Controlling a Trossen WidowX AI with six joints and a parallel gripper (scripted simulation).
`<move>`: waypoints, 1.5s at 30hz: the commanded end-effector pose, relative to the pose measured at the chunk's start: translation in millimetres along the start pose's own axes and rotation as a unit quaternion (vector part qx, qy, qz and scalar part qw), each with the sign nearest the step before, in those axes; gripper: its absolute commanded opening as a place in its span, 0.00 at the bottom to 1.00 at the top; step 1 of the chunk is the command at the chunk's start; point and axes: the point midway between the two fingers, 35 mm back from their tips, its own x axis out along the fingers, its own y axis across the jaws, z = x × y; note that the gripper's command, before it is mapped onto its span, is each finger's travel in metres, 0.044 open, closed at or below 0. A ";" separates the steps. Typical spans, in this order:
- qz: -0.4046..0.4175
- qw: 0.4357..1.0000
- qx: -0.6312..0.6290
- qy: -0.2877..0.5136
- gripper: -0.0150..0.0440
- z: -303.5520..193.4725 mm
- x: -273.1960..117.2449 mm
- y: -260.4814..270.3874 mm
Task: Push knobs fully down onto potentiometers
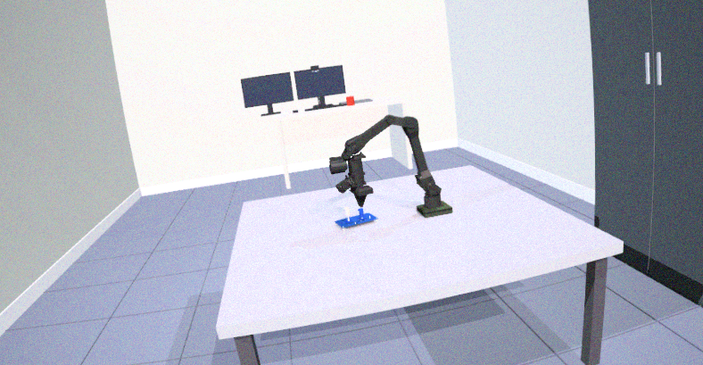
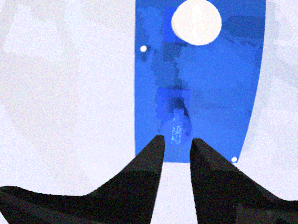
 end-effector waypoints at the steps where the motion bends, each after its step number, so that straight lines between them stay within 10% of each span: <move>1: 0.000 1.000 0.000 0.001 0.52 -0.2 1.0 0.0; 3: 0.000 1.000 0.000 0.001 0.61 -0.2 1.0 0.0; 11: -0.025 0.998 0.033 -0.055 0.25 22.3 -14.2 -5.5; 45: 0.008 0.817 0.575 -0.039 0.25 37.9 -31.7 -3.8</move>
